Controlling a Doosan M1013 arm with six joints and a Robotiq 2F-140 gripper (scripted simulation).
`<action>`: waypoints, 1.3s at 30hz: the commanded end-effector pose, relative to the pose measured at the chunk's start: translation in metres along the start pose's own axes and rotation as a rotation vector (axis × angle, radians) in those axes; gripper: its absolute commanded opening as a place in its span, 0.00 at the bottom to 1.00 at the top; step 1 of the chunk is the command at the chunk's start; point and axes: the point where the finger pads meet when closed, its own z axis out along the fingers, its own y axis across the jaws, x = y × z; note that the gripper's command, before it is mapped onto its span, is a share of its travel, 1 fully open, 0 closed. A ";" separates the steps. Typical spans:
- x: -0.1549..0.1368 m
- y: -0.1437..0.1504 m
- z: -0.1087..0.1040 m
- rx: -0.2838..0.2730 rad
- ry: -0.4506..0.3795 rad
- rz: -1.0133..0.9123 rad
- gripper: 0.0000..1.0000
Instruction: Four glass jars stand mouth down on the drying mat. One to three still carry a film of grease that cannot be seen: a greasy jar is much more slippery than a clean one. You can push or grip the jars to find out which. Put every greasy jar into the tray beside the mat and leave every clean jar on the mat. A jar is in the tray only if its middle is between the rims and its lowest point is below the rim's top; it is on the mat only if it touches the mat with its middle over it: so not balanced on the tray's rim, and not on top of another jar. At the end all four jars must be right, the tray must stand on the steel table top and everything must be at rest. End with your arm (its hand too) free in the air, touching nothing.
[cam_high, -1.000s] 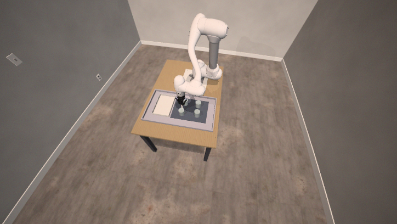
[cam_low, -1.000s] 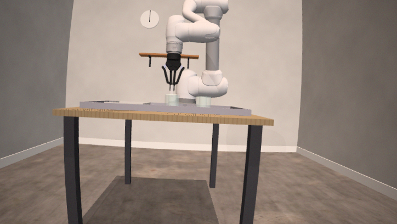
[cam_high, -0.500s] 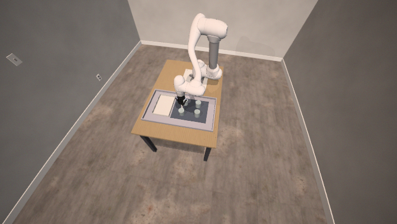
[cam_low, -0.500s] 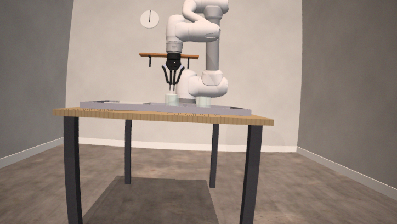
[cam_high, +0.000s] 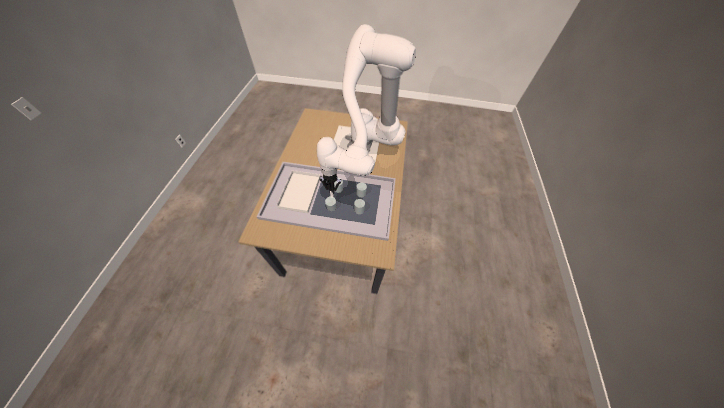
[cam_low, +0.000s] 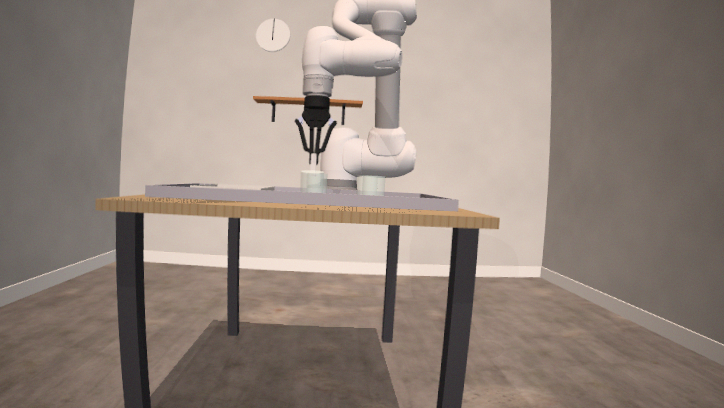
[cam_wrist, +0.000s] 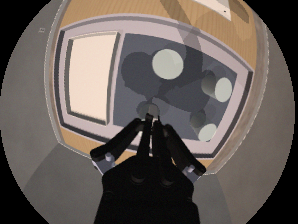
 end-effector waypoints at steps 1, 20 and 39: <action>0.000 0.000 0.000 0.000 0.000 0.000 0.00; 0.018 0.000 0.005 0.000 0.000 0.000 0.00; 0.026 0.000 0.007 0.000 0.000 0.000 0.00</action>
